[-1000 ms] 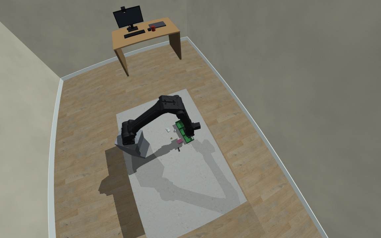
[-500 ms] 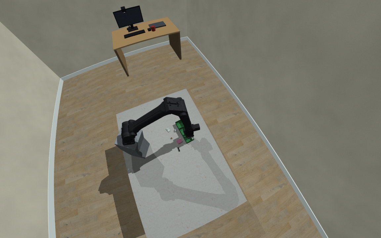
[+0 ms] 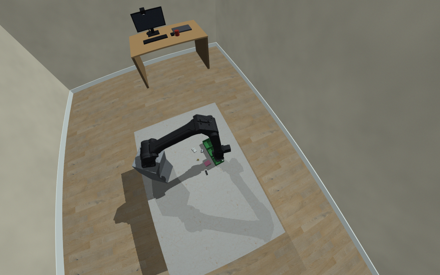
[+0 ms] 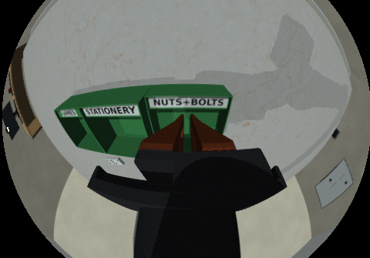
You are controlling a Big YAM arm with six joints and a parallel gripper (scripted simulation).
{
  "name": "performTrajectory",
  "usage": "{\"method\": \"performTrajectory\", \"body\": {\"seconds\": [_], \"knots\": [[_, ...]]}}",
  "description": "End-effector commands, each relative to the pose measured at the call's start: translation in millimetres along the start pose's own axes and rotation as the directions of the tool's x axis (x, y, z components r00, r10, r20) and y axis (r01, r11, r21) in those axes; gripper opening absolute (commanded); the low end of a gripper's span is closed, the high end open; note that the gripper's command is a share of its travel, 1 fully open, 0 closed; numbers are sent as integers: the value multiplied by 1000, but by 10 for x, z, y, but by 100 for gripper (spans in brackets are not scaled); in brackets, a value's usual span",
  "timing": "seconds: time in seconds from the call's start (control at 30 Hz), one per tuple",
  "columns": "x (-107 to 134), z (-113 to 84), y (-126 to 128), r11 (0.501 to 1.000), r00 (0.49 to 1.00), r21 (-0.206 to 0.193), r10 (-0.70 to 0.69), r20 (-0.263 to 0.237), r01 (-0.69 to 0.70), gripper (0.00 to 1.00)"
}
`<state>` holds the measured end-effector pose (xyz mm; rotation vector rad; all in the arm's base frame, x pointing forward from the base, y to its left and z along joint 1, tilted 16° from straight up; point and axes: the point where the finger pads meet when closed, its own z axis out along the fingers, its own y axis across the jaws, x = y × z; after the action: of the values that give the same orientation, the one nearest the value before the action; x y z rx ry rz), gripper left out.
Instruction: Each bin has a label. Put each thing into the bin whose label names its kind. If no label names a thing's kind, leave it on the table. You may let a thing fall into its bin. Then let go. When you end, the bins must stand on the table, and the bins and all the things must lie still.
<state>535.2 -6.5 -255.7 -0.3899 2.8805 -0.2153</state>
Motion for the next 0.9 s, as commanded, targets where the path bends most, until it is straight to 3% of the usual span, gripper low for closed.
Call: {"method": "performTrajectory", "body": {"seconds": [0.0,0.87], "knots": [[-159,-85,-131,1000,999,10,4,38,-5,8],[-211,-142,-163,1000,999,10,4,38,-5,8]]}}
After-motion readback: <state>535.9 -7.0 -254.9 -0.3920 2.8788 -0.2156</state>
